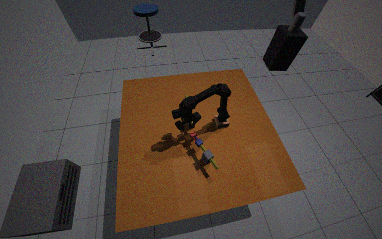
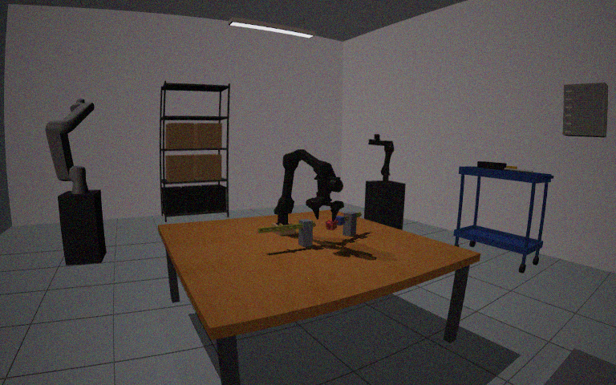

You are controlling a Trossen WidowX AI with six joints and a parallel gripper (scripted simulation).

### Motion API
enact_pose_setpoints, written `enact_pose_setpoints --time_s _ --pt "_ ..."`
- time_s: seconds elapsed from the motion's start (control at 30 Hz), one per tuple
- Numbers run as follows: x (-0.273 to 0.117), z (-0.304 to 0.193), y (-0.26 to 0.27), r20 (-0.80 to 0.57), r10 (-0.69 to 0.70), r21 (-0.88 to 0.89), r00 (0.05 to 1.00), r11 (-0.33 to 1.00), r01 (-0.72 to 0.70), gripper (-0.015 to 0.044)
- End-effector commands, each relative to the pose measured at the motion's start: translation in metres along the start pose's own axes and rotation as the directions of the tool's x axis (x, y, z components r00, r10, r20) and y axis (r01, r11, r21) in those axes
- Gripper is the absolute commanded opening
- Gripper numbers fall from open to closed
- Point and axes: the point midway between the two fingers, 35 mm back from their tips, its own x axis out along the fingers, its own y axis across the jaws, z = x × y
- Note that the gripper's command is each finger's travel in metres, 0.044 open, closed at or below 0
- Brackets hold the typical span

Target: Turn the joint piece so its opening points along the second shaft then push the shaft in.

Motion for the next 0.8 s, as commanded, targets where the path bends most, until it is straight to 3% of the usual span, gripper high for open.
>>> enact_pose_setpoints --time_s 0.0,0.3,0.77 --pt "0.019 0.002 -0.002 -0.005 -0.008 0.004 1.000 1.000 0.008 0.0440" --pt "0.044 0.004 -0.004 -0.005 -0.010 0.002 1.000 1.000 0.010 0.0440" --pt "0.052 -0.045 -0.004 -0.009 -0.009 0.002 1.000 1.000 0.010 0.0440"
